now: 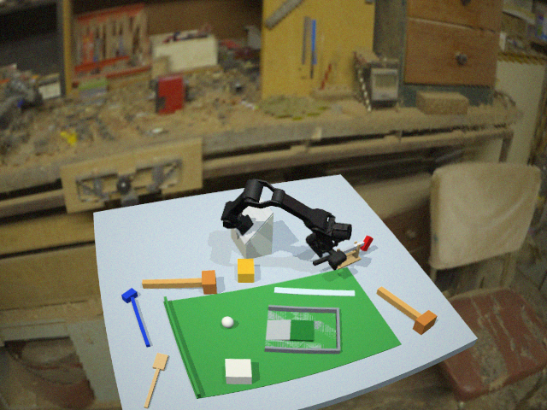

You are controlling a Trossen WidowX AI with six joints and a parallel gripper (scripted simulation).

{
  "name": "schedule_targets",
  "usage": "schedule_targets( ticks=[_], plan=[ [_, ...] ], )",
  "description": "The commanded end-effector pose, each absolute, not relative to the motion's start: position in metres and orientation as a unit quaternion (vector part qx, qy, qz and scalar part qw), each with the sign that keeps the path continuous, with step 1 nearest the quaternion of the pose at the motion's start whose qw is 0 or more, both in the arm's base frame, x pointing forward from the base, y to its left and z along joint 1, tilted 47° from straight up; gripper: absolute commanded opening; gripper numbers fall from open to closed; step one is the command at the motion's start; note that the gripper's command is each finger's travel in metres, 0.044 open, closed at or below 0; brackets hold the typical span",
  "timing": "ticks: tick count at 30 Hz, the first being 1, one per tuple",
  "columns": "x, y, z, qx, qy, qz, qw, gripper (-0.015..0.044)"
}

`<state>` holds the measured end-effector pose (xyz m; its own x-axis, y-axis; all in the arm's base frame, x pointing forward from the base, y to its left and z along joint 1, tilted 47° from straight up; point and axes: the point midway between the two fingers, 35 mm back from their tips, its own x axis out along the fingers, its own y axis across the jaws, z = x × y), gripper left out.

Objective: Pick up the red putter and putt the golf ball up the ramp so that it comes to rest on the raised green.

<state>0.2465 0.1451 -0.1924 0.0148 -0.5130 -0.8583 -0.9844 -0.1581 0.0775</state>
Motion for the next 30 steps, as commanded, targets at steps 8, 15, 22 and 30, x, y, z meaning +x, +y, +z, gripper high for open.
schedule_targets(
  ticks=[8,15,22,30],
  plan=[
    [0.246,0.143,-0.194,-0.648,0.579,0.399,0.294,0.0309],
    [0.246,0.143,-0.194,-0.648,0.579,0.399,0.294,0.0125],
    [0.246,0.143,-0.194,-0.648,0.579,0.399,0.294,0.002],
    [0.247,0.158,-0.182,-0.647,0.578,0.399,0.295,0.0]
  ],
)
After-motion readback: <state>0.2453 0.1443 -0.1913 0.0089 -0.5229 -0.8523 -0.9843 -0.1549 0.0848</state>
